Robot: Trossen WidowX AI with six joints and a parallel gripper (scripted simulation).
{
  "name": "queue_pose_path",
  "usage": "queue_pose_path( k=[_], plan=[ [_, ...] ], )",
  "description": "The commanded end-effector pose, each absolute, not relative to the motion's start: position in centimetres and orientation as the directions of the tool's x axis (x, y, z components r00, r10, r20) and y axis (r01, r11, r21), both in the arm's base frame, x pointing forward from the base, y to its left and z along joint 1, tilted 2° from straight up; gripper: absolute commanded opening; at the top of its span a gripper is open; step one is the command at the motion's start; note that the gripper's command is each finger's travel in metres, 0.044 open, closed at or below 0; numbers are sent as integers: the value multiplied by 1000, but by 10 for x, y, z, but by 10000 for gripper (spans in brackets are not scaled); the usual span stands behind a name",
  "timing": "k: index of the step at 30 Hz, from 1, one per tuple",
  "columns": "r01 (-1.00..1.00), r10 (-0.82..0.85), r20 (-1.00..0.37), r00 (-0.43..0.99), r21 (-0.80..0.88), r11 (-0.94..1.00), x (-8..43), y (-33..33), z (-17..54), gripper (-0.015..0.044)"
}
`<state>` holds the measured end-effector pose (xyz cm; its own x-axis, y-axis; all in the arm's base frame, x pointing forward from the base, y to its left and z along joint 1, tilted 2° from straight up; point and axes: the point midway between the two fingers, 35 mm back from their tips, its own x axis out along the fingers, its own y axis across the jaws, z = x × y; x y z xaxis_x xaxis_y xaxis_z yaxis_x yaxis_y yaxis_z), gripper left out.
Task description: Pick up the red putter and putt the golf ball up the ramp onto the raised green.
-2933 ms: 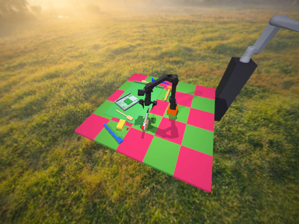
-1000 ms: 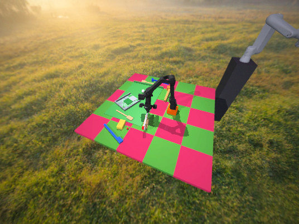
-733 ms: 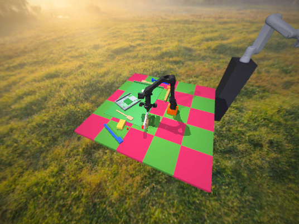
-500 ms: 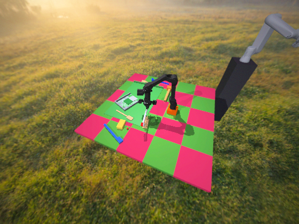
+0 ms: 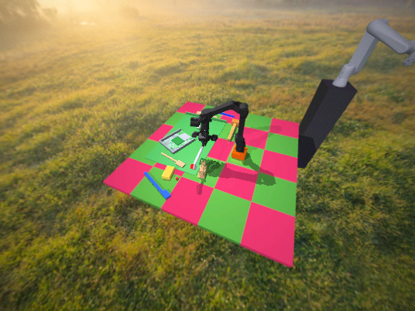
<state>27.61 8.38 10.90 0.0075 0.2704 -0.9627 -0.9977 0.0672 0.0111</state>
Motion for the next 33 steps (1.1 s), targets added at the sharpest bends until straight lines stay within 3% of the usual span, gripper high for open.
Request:
queue_pose_path(
  k=[1,19,33],
  plan=[
    [-976,254,-967,32,25,217,285,62,111,0],
    [-632,153,-986,68,76,771,295,-43,114,0],
    [-164,80,-995,55,70,984,277,-124,117,0]
  ],
)
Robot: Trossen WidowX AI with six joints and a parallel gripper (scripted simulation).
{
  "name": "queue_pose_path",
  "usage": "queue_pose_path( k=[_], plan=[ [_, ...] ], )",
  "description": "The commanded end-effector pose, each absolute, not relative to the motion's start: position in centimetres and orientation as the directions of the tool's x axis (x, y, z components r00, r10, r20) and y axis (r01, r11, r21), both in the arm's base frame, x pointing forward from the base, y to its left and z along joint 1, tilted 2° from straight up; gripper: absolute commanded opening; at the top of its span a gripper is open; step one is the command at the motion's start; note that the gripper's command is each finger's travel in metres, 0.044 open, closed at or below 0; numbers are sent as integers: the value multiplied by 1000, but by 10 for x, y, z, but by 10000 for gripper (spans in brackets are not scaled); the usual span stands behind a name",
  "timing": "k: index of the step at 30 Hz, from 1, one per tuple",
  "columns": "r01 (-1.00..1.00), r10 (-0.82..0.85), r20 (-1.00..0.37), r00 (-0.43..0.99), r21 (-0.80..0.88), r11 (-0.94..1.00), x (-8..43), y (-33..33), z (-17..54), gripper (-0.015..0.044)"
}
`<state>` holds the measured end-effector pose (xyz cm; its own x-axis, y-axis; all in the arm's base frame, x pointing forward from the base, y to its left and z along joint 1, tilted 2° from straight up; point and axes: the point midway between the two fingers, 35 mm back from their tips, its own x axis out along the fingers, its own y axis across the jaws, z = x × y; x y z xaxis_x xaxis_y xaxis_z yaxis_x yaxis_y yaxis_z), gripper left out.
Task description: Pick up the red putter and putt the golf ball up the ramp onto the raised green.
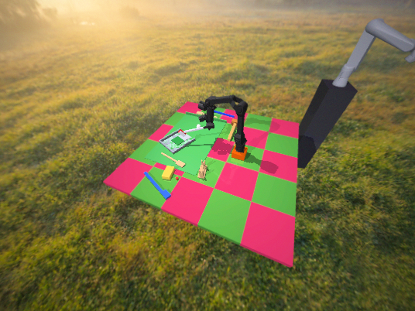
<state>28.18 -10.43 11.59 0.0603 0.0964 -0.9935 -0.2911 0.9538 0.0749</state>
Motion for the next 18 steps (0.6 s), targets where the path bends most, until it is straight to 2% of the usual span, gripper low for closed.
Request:
queue_pose_path(
  k=[1,9,18],
  plan=[
    [-127,75,-996,53,68,990,275,-130,117,0],
    [168,42,-999,31,46,985,253,-173,119,0],
    [481,13,-1000,-3,10,877,221,-218,122,0]
  ],
)
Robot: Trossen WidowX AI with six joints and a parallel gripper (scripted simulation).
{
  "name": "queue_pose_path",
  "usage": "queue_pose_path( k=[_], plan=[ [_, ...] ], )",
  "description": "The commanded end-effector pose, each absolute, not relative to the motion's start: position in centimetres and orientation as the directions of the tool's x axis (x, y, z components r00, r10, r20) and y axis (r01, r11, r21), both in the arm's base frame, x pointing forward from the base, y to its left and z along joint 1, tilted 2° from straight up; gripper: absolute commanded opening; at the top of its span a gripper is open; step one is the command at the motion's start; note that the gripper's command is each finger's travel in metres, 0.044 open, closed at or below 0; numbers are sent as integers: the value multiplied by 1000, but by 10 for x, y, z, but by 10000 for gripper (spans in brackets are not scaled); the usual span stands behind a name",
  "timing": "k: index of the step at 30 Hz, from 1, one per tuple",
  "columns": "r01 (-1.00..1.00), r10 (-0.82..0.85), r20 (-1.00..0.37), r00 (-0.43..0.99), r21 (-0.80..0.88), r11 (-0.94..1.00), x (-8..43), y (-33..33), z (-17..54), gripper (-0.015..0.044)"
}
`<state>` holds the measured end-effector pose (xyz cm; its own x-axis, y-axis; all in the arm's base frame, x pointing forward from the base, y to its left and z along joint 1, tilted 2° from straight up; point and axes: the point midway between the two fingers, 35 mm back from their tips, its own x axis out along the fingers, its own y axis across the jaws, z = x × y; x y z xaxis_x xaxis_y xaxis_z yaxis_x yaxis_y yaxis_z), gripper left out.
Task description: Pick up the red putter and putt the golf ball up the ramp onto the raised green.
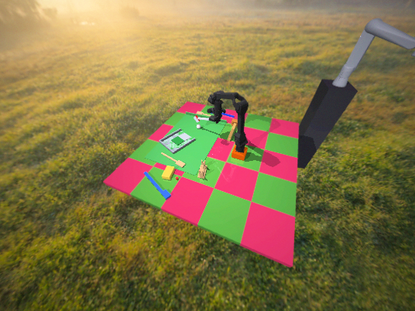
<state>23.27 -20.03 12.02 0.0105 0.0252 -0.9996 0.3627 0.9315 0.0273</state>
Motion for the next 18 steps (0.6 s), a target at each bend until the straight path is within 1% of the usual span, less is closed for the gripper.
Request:
queue_pose_path(
  k=[1,10,18],
  plan=[
    [507,11,-1000,-6,7,862,217,-221,122,0],
    [528,10,-1000,-9,4,849,215,-225,120,0],
    [528,10,-1000,-9,4,849,215,-224,92,0]
  ],
)
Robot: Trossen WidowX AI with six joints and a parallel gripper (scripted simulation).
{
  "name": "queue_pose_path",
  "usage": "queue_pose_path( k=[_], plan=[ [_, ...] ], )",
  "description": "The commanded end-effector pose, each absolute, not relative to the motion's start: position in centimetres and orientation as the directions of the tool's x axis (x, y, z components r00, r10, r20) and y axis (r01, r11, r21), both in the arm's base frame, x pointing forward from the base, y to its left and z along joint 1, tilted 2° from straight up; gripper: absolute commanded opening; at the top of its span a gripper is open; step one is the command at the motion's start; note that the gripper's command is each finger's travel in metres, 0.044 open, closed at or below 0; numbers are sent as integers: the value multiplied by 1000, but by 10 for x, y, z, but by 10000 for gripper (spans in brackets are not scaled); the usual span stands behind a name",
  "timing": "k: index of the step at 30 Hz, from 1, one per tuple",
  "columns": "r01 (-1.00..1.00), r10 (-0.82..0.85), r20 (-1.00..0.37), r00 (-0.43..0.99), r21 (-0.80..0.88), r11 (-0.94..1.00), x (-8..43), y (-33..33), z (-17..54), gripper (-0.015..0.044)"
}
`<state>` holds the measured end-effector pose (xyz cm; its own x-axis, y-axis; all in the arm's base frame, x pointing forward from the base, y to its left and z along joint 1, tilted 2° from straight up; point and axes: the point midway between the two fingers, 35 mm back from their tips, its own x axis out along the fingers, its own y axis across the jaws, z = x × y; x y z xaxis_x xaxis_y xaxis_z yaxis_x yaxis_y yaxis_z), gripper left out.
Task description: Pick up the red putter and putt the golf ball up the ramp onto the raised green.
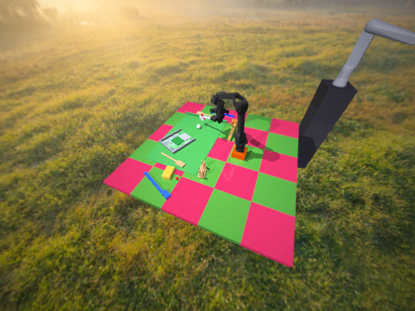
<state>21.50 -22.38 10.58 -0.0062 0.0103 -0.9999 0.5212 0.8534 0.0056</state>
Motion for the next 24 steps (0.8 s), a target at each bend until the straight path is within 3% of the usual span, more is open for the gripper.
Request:
queue_pose_path(
  k=[1,24],
  plan=[
    [528,10,-1000,-9,4,849,215,-224,88,0],
    [528,10,-1000,-9,4,849,214,-224,56,0]
  ],
)
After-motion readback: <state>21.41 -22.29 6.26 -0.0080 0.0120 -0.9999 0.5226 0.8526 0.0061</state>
